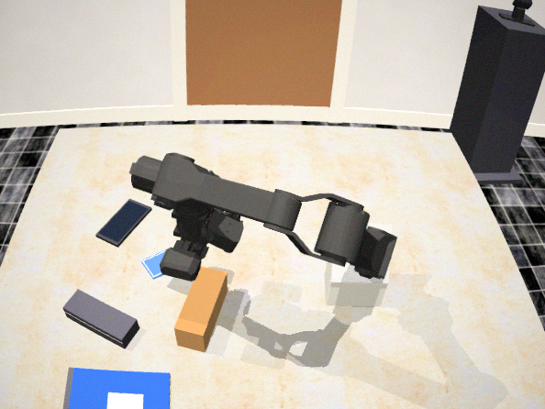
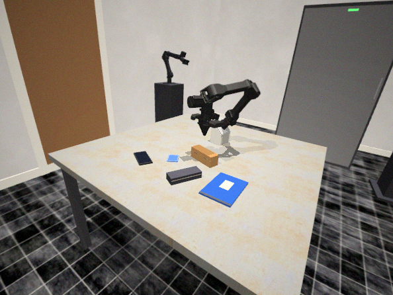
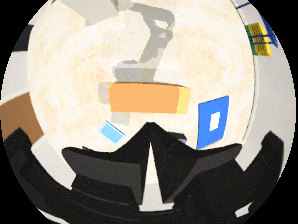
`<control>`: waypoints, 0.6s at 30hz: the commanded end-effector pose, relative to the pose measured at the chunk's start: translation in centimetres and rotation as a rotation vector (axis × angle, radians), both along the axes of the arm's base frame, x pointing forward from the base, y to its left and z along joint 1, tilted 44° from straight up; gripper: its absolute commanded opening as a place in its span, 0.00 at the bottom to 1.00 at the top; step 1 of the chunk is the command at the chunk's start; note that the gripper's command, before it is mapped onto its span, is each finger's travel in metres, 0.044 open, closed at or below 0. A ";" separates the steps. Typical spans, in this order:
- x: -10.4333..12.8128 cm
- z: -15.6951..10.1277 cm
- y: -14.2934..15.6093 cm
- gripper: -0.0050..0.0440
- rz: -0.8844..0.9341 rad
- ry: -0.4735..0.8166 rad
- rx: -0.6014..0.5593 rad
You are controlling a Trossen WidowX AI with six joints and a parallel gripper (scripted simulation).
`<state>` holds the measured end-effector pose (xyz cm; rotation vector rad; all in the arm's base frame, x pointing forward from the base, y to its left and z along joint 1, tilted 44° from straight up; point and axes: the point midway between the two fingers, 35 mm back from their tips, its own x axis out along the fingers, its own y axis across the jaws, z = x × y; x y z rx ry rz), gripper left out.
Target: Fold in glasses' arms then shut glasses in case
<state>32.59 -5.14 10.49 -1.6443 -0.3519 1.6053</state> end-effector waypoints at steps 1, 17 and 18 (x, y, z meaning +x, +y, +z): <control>-1.6 2.6 -1.2 0.10 0.001 0.011 -0.001; -7.1 0.2 0.1 0.10 0.000 0.015 -0.001; -8.0 -0.2 0.4 0.10 0.000 0.015 0.000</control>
